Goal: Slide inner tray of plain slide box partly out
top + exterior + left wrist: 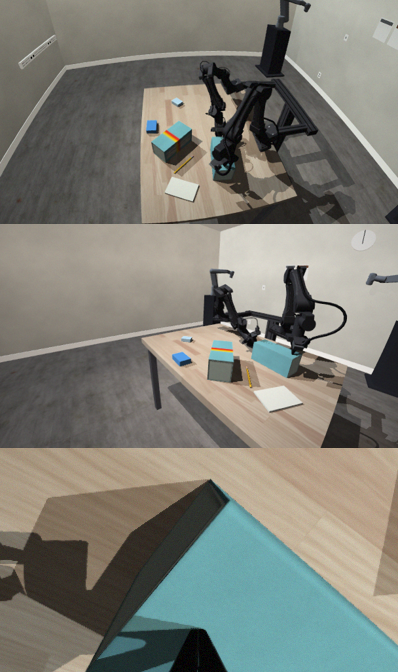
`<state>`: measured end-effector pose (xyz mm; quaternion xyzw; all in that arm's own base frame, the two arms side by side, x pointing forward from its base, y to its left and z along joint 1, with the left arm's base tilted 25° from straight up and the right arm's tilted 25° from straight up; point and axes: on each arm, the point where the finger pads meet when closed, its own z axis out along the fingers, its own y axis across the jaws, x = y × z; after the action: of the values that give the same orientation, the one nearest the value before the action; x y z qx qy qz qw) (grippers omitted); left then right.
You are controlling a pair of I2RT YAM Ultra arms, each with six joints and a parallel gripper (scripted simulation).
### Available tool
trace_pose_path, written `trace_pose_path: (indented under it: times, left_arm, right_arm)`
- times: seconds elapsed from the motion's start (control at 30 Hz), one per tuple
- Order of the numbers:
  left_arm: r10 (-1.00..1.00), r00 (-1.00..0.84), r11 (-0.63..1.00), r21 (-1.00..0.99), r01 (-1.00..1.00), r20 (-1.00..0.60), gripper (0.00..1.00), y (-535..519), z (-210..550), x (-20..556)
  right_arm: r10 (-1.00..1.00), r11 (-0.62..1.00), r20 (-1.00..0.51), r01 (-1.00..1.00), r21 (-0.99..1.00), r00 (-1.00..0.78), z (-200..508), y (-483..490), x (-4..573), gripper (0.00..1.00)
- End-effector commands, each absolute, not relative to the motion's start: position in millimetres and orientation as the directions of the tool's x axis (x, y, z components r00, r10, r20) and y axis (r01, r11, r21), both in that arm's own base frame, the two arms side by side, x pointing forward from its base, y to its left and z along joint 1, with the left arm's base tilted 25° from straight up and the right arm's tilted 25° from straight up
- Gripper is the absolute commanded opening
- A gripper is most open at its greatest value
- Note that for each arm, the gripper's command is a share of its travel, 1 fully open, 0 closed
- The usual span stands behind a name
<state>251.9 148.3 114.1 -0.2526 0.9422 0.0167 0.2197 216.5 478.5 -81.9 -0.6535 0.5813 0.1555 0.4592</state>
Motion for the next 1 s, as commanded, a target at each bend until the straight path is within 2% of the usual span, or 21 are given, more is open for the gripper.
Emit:
trace_pose_path:
  times: [0.0, 0.47, 0.57, 0.6, 0.63, 0.97]
  left_arm:
    - [-0.486, -0.84, 0.874, -0.147, -0.464, -0.24, 0.01, 116.1, 71.5, 229.4]
    - [-0.486, -0.84, 0.874, -0.147, -0.464, -0.24, 0.01, 116.1, 71.5, 229.4]
    - [-0.486, -0.84, 0.874, -0.147, -0.464, -0.24, 0.01, 116.1, 71.5, 229.4]
    - [-0.486, -0.84, 0.874, -0.147, -0.464, -0.24, 0.01, 116.1, 71.5, 229.5]
    - [-0.486, -0.84, 0.874, -0.147, -0.464, -0.24, 0.01, 116.1, 71.5, 229.5]
    - [-0.486, -0.84, 0.874, -0.148, -0.463, -0.24, 0.01, 116.1, 71.5, 229.5]
  right_arm:
    - [-0.444, 0.115, -0.821, -0.885, -0.451, 0.36, -26.4, 527.1, 208.7, 0.01]
    - [-0.512, 0.098, -0.796, -0.898, -0.428, 0.323, -50.9, 536.2, 210.5, 0.01]
    - [-0.477, 0.11, -0.811, -0.892, -0.438, 0.339, -39.5, 540.8, 211.6, 0.01]
    - [-0.555, 0.101, -0.775, -0.9, -0.423, 0.302, -60.5, 542.7, 213.8, 0.01]
    - [-0.514, 0.104, -0.795, -0.897, -0.43, 0.322, -49.8, 545.6, 212.4, 0.01]
    - [-0.646, 0.079, -0.712, -0.904, -0.419, 0.274, -95.2, 531.4, 217.4, 0.01]
